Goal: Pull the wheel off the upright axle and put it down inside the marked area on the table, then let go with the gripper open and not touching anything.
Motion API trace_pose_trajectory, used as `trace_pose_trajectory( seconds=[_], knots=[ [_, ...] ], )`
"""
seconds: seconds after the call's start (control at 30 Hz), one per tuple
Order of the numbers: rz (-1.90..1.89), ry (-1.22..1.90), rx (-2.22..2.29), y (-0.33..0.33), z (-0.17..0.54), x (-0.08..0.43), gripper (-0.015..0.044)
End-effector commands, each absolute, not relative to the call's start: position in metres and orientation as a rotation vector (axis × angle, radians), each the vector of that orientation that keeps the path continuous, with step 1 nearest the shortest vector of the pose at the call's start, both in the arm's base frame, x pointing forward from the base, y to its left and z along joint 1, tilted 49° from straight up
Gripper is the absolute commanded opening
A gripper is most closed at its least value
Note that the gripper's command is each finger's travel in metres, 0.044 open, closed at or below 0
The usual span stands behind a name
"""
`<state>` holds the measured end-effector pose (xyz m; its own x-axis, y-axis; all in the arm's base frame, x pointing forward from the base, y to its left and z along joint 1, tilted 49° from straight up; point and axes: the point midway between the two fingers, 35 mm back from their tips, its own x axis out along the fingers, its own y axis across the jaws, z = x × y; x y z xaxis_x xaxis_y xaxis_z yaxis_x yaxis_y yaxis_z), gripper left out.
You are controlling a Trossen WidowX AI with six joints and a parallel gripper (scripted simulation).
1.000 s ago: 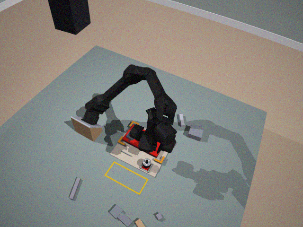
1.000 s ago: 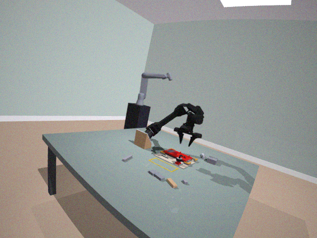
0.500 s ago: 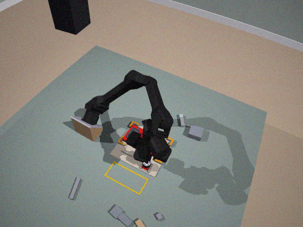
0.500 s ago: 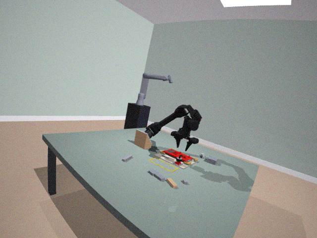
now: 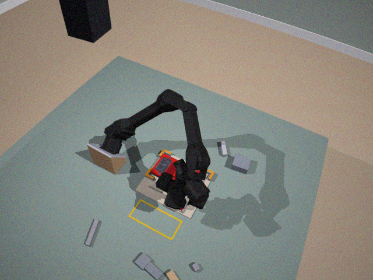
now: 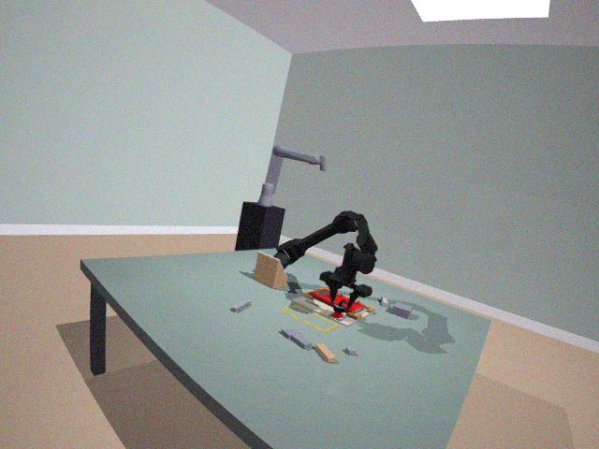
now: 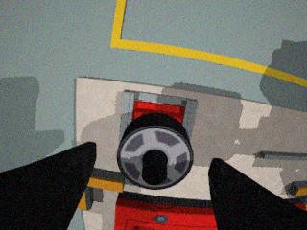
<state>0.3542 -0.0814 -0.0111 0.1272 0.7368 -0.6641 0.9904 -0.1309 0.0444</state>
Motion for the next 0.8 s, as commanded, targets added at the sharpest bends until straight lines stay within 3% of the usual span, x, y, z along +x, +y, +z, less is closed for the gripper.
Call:
trace_pose_trajectory(
  seconds=[0.0,0.07,0.17,0.47,0.67,0.77],
  knots=[
    [-0.689,1.656,1.938,-0.0719,-0.0185,0.3548,0.03],
    [-0.689,1.657,1.938,-0.0713,-0.0189,0.3548,0.03],
    [-0.691,1.669,1.926,-0.0723,-0.0171,0.3541,0.0221],
    [-0.691,1.669,1.926,-0.0723,-0.0171,0.3541,0.0161],
    [-0.691,1.668,1.926,-0.0732,-0.0163,0.3541,0.0004],
    [-0.691,1.668,1.927,-0.074,-0.0157,0.354,0.0]
  ],
)
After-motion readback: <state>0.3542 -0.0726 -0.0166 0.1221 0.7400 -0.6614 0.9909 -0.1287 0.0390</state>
